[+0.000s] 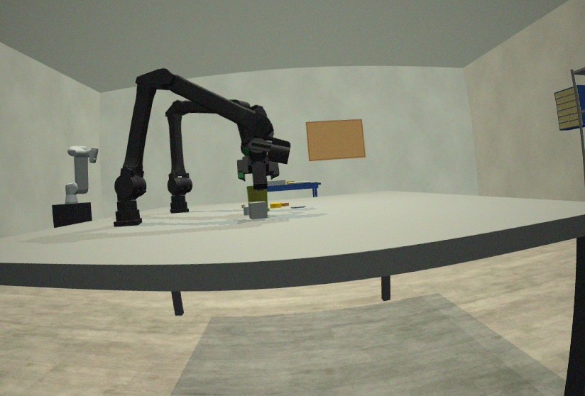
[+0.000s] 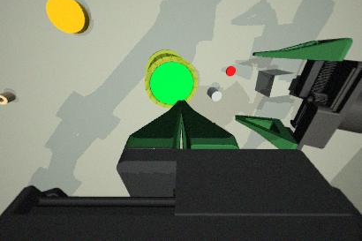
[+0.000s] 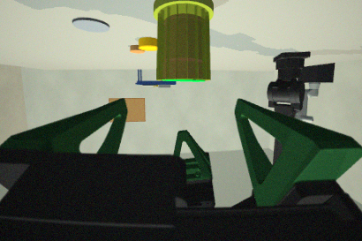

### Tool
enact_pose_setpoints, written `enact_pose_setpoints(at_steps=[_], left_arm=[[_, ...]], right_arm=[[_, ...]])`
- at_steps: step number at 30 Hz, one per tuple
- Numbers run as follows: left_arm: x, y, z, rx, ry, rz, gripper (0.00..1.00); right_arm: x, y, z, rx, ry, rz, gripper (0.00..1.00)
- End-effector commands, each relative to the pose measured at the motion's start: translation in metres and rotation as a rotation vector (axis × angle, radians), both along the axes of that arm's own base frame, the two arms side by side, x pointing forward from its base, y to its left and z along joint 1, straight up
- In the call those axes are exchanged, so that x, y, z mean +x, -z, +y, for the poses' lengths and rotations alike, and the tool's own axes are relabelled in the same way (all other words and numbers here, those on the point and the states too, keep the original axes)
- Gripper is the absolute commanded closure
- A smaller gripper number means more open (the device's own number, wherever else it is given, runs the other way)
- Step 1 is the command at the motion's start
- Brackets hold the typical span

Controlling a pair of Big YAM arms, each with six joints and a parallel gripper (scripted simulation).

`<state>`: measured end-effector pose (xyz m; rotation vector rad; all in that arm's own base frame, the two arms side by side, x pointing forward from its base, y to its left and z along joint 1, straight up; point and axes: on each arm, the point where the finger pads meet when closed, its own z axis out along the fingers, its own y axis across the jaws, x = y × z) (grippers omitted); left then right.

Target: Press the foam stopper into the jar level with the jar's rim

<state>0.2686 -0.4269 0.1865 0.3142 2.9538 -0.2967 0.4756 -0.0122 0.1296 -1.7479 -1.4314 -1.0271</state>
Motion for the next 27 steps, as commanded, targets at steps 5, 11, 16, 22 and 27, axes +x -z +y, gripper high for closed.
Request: enact_pose_setpoints(at_steps=[5,11,16,22,27], left_arm=[[0.016,-0.019,0.003,-0.056,0.002,-0.048,1.00],[0.039,-0.026,0.011,-0.091,-0.002,-0.092,1.00],[0.067,-0.040,0.022,-0.141,-0.009,-0.156,1.00],[0.093,-0.052,0.036,-0.180,-0.020,-0.220,1.00],[0.134,-0.077,0.064,-0.234,-0.038,-0.338,1.00]], right_arm=[[0.010,-0.022,0.009,-0.054,-0.056,-0.125,0.02],[0.009,-0.023,0.013,-0.129,-0.110,-0.234,0.02],[0.012,-0.028,0.016,-0.228,-0.180,-0.379,0.02],[0.020,-0.035,0.015,-0.330,-0.245,-0.519,0.02],[0.032,-0.053,0.017,-0.496,-0.348,-0.740,0.02]])
